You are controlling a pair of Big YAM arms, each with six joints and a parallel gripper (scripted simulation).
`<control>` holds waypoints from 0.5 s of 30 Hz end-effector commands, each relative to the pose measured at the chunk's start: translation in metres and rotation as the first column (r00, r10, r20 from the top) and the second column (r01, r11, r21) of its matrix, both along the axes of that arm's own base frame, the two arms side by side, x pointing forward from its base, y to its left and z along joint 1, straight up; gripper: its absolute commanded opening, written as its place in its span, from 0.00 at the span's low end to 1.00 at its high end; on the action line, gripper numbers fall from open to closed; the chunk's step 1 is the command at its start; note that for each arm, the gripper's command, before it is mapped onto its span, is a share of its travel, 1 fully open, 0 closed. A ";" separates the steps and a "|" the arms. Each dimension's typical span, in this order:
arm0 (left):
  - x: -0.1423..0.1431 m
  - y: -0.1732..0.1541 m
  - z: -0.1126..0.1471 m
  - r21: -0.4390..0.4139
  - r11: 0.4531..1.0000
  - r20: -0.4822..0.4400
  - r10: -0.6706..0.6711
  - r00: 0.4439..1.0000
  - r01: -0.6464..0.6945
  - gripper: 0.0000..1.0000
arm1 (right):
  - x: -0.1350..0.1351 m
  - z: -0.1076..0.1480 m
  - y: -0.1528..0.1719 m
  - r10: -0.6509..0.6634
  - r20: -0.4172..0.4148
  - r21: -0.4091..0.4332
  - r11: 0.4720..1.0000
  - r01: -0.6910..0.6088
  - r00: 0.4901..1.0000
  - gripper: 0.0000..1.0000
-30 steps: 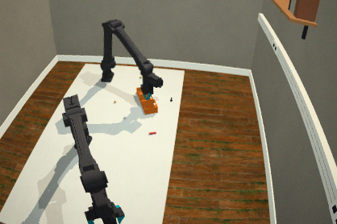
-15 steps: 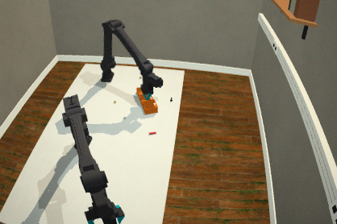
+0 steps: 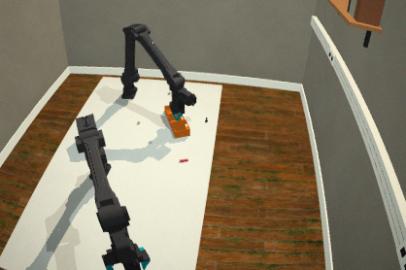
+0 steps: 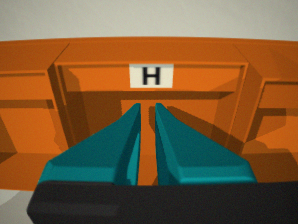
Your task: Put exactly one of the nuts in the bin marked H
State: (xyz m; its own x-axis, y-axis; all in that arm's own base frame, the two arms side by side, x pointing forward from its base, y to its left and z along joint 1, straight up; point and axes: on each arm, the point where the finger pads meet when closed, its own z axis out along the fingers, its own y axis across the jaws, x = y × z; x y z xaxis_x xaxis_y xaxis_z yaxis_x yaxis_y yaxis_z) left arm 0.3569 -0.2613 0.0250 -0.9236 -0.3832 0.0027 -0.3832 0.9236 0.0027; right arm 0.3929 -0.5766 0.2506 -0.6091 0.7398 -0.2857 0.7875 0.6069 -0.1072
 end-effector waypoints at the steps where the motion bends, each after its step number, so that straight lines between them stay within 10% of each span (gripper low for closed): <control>1: 0.024 -0.009 0.031 -0.039 0.999 0.057 0.009 0.998 -0.007 0.09 | 0.000 0.009 0.000 0.000 0.009 -0.012 1.000 0.000 1.000 1.00; 15: 0.023 -0.008 0.040 -0.028 1.000 0.042 0.008 0.999 -0.007 0.09 | 0.000 0.009 0.000 0.000 0.009 -0.012 1.000 0.000 1.000 1.00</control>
State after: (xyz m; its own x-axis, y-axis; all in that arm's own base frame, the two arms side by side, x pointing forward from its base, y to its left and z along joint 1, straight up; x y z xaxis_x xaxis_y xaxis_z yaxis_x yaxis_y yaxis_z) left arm 0.3572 -0.2614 0.0456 -0.9235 -0.3835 0.0007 -0.3835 0.9235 -0.0006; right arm 0.3929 -0.5766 0.2506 -0.6091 0.7398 -0.2857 0.7875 0.6069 -0.1072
